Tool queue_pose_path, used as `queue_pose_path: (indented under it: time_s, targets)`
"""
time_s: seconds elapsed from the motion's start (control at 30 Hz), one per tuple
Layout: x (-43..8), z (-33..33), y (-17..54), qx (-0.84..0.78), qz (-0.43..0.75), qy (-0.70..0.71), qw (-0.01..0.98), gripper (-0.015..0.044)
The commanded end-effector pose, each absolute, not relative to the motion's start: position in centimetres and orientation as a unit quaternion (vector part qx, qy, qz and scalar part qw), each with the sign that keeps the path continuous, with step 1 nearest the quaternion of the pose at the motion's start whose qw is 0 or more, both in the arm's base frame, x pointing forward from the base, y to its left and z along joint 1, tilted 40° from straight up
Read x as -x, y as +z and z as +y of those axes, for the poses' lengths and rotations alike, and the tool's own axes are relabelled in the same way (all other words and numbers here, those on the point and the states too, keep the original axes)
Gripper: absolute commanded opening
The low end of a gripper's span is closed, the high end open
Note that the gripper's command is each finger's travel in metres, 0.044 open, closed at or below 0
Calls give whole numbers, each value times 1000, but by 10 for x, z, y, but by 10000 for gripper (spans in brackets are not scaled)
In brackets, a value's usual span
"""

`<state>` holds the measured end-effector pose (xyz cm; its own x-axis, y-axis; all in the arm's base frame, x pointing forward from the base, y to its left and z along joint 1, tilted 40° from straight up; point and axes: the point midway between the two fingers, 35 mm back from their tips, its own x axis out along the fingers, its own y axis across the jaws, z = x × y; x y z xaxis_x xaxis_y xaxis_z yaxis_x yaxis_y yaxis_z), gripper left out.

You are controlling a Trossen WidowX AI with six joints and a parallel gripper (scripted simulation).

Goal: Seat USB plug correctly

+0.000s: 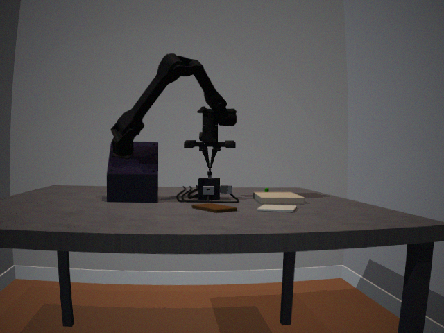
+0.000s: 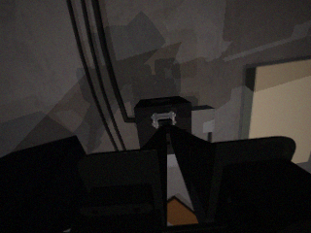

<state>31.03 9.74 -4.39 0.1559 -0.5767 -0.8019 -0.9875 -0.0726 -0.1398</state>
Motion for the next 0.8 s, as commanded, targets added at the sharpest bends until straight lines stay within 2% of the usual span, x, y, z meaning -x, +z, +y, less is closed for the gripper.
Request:
queue_pose_path:
  time_s: [0.0,0.77]
  targets:
    - [-310,97,-45,673,581,291,353,0]
    - [-311,95,-47,673,581,291,353,0]
